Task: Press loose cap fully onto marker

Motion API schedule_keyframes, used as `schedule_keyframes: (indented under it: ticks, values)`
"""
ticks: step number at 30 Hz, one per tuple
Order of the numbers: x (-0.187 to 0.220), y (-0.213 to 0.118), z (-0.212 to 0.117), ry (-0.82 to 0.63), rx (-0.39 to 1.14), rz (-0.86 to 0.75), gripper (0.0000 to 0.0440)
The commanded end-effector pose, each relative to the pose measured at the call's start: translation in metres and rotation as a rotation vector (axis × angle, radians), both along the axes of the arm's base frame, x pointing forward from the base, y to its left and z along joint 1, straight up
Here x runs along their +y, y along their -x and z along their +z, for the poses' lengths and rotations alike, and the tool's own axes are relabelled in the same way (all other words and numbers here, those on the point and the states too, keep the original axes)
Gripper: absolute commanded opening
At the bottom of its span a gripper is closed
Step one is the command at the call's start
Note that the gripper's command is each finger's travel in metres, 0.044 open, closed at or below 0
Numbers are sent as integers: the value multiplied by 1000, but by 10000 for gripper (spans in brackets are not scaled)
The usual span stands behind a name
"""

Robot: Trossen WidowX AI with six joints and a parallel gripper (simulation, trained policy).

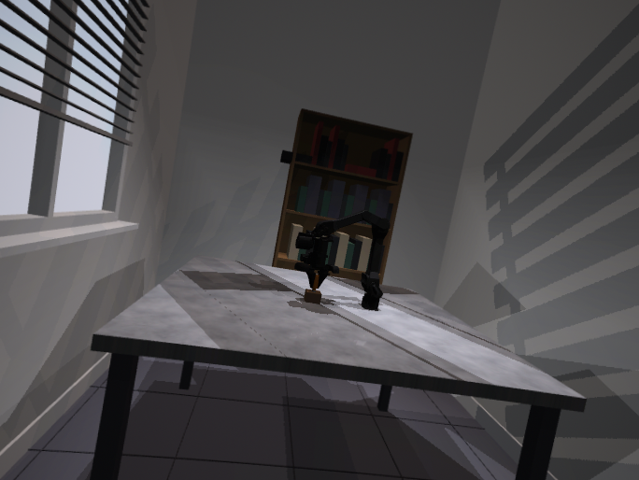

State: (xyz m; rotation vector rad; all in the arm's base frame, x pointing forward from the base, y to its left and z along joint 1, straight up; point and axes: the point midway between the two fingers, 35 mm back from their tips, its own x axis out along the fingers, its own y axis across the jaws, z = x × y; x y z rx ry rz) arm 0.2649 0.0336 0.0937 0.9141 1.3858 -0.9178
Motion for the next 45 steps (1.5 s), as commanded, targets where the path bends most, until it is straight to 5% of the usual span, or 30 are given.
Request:
schedule_keyframes:
  ticks: [1,13,25,45]
  values:
    - [-9,8,-8,38,26,16,124]
    - [-9,16,-10,36,43,43,174]
    - [-8,19,-5,22,9,50,440]
    - [-6,6,50,1,-171,33,440]
